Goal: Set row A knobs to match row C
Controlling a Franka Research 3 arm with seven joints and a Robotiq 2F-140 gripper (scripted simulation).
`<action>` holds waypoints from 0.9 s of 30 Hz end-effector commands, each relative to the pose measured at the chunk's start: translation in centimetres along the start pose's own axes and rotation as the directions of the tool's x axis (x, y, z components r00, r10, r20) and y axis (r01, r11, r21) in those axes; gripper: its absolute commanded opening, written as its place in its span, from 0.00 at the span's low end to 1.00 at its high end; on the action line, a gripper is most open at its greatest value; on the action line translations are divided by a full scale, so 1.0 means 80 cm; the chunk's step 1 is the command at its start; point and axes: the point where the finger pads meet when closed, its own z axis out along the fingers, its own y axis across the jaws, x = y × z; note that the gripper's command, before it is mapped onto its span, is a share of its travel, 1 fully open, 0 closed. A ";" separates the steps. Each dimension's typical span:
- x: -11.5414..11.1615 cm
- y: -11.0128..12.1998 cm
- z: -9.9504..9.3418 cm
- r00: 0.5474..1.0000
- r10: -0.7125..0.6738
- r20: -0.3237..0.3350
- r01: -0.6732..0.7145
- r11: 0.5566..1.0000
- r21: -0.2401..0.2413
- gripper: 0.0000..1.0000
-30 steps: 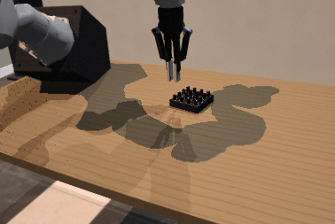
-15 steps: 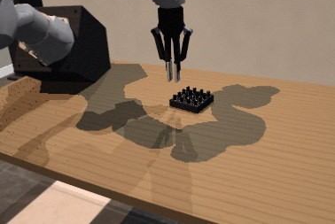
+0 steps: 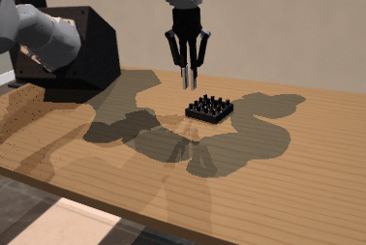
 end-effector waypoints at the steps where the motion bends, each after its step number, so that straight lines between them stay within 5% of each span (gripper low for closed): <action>1: -0.001 0.000 -0.001 1.000 -0.008 0.001 0.008 1.000 0.000 0.12; 27: -0.001 0.001 0.008 1.000 -0.006 0.004 0.006 1.000 0.000 0.12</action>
